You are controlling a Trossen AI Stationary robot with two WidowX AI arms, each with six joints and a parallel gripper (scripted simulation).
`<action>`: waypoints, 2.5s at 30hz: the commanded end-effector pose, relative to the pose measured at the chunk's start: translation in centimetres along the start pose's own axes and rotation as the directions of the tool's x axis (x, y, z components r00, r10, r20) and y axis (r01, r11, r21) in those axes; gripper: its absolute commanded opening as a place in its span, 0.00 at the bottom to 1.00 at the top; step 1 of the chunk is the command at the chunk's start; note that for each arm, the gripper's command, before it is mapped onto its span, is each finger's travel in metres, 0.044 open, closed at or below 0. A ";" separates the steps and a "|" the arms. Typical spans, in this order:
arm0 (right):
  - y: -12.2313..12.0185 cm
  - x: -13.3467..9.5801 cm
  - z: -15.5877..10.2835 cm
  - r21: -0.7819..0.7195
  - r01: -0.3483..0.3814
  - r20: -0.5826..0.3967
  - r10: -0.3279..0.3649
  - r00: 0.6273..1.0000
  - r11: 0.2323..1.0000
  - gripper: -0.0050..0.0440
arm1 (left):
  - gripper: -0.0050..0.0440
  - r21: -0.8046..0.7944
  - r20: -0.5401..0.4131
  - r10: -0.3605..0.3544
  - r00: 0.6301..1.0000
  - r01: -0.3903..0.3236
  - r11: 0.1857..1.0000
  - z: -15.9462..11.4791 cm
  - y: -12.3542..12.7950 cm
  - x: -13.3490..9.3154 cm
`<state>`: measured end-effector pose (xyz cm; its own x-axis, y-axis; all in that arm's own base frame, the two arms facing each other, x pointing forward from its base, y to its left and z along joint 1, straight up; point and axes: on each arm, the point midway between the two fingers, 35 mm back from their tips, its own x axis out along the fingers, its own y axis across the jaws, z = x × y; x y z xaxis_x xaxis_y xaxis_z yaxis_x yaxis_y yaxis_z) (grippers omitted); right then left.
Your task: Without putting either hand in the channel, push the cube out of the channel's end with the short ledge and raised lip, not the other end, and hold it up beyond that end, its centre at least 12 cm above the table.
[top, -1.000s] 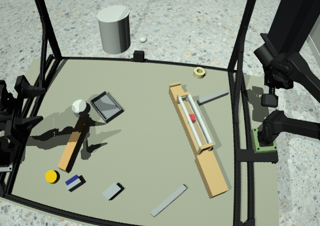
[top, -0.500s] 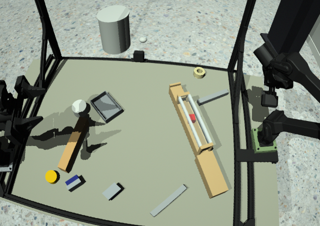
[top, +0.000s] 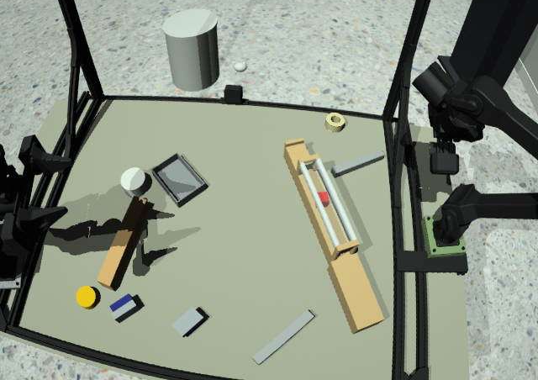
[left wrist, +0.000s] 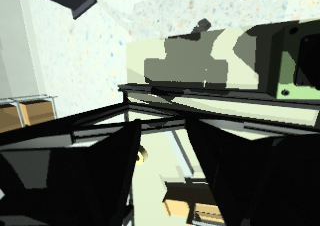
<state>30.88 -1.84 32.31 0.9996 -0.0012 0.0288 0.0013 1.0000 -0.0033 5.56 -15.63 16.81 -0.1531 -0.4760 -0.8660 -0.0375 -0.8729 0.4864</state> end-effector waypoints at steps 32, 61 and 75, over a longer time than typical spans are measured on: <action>-5.0 -11.5 5.2 -0.008 -0.002 -0.022 0.001 1.000 1.000 0.92 | 0.51 -0.566 -0.223 -0.382 0.897 0.200 0.800 -28.5 -18.3 -11.1; -2.2 -15.0 6.2 0.003 -0.001 -0.029 0.001 1.000 1.000 0.92 | 0.51 -0.757 -0.116 -0.486 0.866 0.240 0.608 -29.1 -38.0 -13.9; -6.1 -11.7 0.7 -0.011 -0.148 -0.220 0.142 0.965 0.989 0.92 | 0.92 -0.757 -0.116 -0.486 0.866 0.240 0.608 -29.1 -38.0 -13.9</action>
<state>18.36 -7.64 33.74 0.9849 0.1012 -0.1404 -0.0995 0.9949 0.0188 37.79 20.88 6.97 -0.0006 -0.0073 -1.0000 0.6909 -0.7229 0.0049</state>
